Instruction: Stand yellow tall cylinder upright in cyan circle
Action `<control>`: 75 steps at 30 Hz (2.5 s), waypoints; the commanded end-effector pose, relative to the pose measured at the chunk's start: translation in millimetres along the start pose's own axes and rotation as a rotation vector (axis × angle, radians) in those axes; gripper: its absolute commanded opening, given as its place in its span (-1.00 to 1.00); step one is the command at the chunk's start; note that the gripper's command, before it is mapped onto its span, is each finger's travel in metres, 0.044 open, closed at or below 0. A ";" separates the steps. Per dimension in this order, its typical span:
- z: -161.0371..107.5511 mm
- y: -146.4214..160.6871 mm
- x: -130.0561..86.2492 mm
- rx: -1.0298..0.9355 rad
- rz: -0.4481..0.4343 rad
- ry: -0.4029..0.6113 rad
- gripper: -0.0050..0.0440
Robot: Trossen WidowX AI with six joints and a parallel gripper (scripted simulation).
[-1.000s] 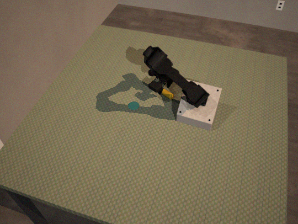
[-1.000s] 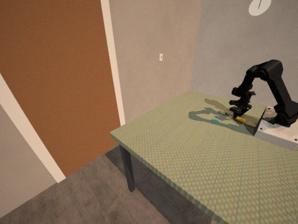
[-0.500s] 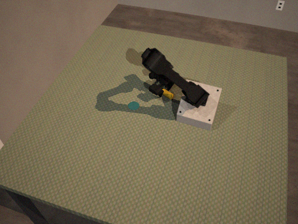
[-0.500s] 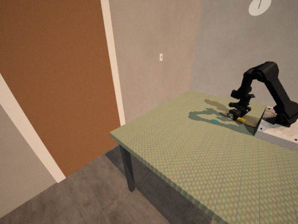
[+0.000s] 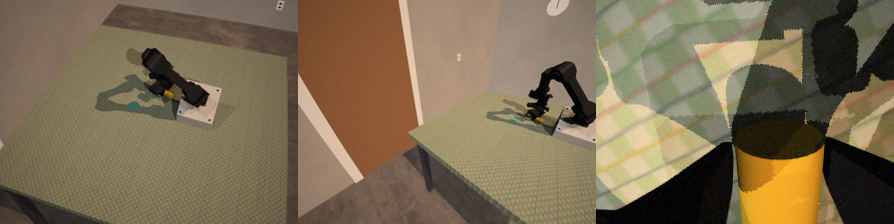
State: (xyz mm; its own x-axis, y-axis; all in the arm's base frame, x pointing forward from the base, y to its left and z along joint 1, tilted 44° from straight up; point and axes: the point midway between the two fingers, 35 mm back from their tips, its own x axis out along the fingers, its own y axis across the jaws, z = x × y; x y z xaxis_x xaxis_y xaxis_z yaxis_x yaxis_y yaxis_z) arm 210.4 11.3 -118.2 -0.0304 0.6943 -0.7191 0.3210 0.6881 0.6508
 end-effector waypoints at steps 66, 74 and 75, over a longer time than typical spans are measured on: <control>10.8 12.1 -125.6 0.002 -0.006 -0.004 -0.37; 24.2 30.4 -130.1 -0.001 -0.012 -0.007 -0.37; 25.9 33.1 -130.7 -0.002 -0.013 -0.007 -0.37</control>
State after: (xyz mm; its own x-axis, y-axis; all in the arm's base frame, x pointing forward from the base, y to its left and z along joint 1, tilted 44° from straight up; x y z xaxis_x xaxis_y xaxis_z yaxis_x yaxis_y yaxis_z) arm 240.3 -63.1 -16.4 -0.0380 0.6906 -0.7223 0.3264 0.6917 0.6442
